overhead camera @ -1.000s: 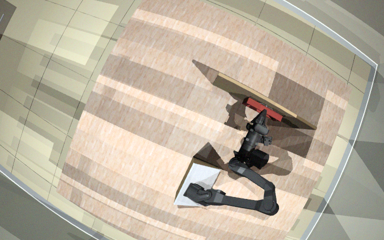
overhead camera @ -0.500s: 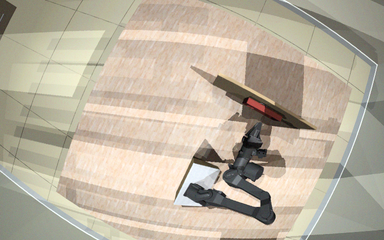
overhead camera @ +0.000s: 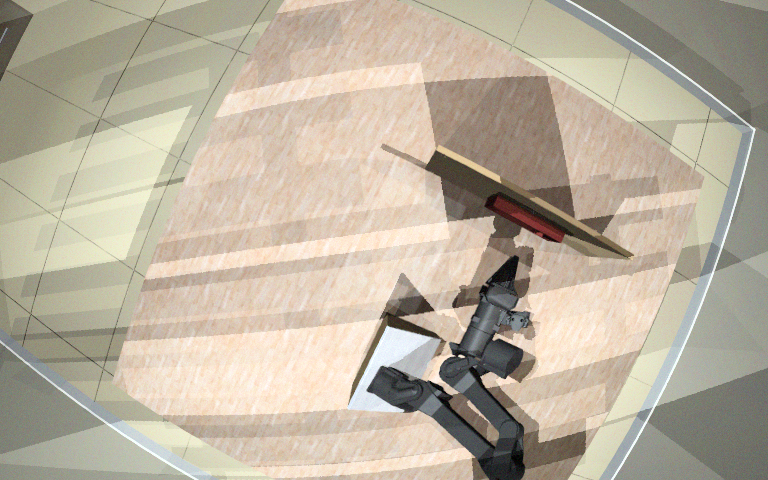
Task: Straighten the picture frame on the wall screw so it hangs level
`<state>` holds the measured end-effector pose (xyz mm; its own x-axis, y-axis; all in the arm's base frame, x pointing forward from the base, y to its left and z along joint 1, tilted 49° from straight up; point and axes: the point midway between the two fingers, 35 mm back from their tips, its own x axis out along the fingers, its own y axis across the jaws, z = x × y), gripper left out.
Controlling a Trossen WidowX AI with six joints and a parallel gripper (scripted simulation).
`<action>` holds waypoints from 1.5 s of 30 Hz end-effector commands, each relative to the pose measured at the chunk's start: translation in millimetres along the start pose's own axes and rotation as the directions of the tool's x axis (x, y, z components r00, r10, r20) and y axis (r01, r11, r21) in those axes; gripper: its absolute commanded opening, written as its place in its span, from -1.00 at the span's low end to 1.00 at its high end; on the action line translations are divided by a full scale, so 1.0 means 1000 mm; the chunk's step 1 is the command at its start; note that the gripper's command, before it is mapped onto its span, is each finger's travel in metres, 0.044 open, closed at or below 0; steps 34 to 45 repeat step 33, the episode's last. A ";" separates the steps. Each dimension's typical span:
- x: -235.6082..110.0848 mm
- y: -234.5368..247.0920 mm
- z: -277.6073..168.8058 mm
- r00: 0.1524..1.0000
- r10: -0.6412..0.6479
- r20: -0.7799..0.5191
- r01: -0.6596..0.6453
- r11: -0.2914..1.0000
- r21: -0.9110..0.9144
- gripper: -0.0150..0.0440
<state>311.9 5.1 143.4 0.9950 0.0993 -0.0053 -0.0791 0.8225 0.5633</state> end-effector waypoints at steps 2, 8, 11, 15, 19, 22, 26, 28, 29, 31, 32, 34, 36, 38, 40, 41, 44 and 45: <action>-0.007 0.039 0.005 1.000 0.012 0.016 -0.012 1.000 -0.025 0.39; -0.029 0.076 0.008 1.000 0.019 0.022 -0.018 0.999 -0.041 0.39; -0.037 0.084 0.009 1.000 0.021 0.023 -0.020 0.999 -0.044 0.39; -0.032 0.080 0.008 0.999 0.027 0.020 -0.026 0.999 -0.035 0.39; -0.037 0.084 0.009 1.000 0.021 0.023 -0.020 0.999 -0.044 0.39; -0.037 0.084 0.009 1.000 0.021 0.023 -0.020 0.999 -0.044 0.39; -0.037 0.084 0.009 1.000 0.021 0.023 -0.020 0.999 -0.044 0.39; -0.037 0.084 0.009 1.000 0.021 0.023 -0.020 0.999 -0.044 0.39; -0.037 0.084 0.009 1.000 0.021 0.023 -0.020 0.999 -0.044 0.39; -0.037 0.084 0.009 1.000 0.021 0.023 -0.020 0.999 -0.044 0.39; -0.037 0.084 0.009 1.000 0.021 0.023 -0.020 0.999 -0.044 0.39; -0.037 0.084 0.009 1.000 0.021 0.023 -0.020 0.999 -0.044 0.39; -0.037 0.084 0.009 1.000 0.021 0.023 -0.020 0.999 -0.044 0.39; -0.037 0.084 0.009 1.000 0.021 0.023 -0.020 0.999 -0.044 0.39; -0.037 0.084 0.009 1.000 0.021 0.023 -0.020 0.999 -0.044 0.39; -0.037 0.084 0.009 1.000 0.021 0.023 -0.020 0.999 -0.044 0.39; -0.037 0.084 0.009 1.000 0.021 0.023 -0.020 0.999 -0.044 0.39; -0.037 0.084 0.009 1.000 0.021 0.023 -0.020 0.999 -0.044 0.39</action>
